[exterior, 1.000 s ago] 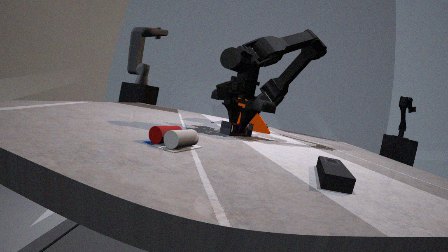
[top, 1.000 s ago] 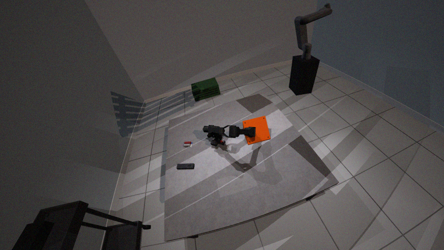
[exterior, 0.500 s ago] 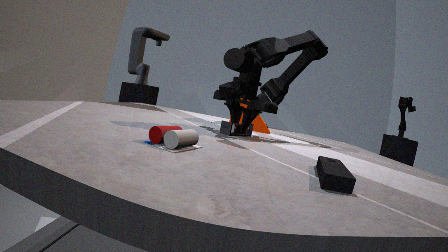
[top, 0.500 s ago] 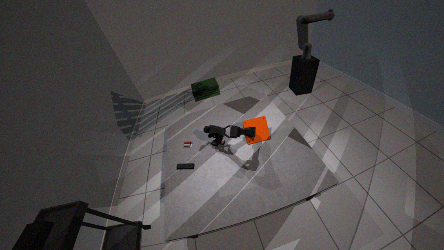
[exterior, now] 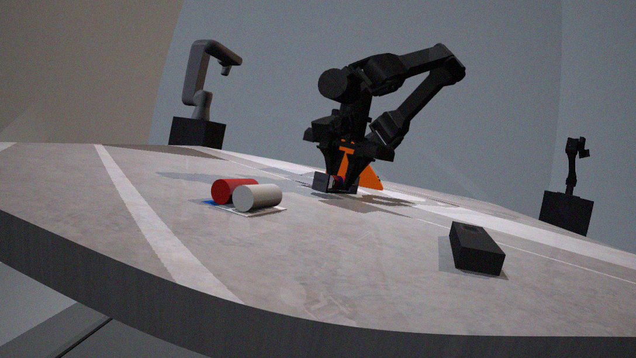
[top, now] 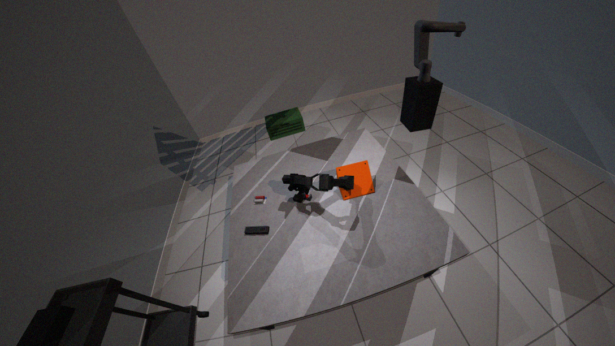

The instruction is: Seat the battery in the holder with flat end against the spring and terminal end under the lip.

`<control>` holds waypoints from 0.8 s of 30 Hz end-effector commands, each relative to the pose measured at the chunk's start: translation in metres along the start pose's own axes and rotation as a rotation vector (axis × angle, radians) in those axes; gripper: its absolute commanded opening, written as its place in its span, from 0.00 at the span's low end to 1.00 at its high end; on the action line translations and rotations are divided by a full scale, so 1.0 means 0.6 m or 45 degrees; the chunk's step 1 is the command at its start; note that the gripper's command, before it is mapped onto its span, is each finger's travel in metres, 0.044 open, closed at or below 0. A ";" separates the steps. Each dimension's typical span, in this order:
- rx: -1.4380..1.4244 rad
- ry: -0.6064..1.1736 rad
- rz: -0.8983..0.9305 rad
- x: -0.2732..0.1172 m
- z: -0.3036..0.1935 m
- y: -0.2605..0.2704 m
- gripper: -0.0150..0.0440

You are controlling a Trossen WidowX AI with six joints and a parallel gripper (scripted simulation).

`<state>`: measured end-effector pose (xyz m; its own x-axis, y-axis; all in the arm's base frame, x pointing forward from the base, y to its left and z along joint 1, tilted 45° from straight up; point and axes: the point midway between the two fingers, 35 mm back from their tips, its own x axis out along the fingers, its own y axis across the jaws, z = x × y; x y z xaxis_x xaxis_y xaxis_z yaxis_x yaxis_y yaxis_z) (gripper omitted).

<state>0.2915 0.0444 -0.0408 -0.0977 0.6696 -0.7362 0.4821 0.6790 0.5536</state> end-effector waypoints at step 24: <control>0.000 -0.002 -0.004 -0.150 -0.005 -0.011 1.00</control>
